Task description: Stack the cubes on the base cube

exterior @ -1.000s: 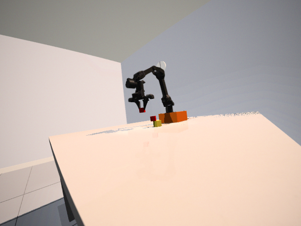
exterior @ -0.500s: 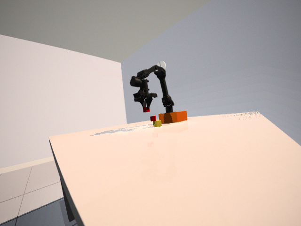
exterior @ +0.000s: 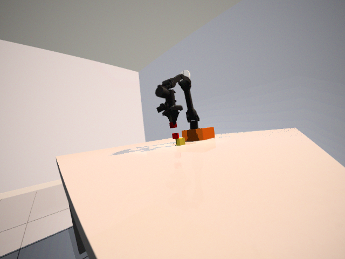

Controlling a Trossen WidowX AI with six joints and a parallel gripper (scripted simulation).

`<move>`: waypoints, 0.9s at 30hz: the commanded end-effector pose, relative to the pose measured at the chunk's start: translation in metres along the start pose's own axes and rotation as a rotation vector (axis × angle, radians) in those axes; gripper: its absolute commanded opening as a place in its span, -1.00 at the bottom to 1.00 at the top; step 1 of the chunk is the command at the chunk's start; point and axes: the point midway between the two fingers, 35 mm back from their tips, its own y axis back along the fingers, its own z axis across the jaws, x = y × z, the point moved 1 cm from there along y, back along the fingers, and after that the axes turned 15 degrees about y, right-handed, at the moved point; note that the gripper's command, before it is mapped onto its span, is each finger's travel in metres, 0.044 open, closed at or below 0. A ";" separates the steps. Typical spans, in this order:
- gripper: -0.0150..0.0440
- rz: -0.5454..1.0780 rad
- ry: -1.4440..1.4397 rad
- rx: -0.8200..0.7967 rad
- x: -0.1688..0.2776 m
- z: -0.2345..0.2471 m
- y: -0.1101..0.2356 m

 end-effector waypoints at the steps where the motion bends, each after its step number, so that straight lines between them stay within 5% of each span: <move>1: -0.14 0.003 -0.099 -0.001 0.006 0.008 -0.001; 17: -0.14 0.006 -0.524 -0.002 0.027 0.041 -0.003; 27: -0.14 0.006 -0.546 -0.002 0.028 0.043 -0.013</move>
